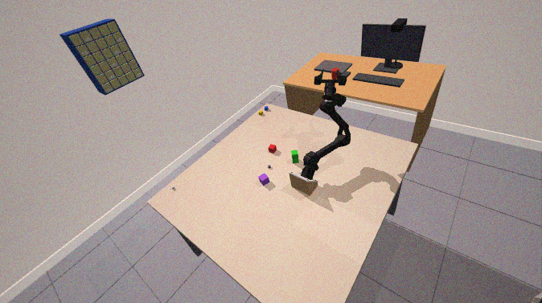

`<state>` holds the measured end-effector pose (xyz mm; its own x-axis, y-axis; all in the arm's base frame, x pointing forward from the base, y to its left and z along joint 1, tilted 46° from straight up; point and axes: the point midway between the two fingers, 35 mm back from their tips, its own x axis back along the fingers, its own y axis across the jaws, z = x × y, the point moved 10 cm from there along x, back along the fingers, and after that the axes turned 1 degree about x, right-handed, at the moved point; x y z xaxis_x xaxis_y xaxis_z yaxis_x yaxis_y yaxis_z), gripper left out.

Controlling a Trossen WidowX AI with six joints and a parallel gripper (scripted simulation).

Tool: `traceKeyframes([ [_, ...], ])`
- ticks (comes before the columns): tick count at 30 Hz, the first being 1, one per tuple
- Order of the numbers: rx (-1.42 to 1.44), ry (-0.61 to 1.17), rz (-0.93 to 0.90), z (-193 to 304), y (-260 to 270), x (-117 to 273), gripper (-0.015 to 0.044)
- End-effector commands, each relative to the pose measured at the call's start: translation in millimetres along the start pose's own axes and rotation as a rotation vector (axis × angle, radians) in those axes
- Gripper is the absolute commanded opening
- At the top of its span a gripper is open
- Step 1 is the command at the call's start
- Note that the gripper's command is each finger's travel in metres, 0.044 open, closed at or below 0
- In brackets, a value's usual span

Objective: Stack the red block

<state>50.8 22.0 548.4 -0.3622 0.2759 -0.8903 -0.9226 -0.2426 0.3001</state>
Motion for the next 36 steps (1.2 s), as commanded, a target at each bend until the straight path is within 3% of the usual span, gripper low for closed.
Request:
traceKeyframes([
  [1,0.005,0.001,0.003,1,-1,0,0.0426],
  [11,0.469,0.128,0.286,35,-88,-7,0.0440],
  [21,0.964,0.265,0.625,33,-180,-7,0.0440],
  [36,1.582,0.601,1.302,-35,-322,34,0.0440],
])
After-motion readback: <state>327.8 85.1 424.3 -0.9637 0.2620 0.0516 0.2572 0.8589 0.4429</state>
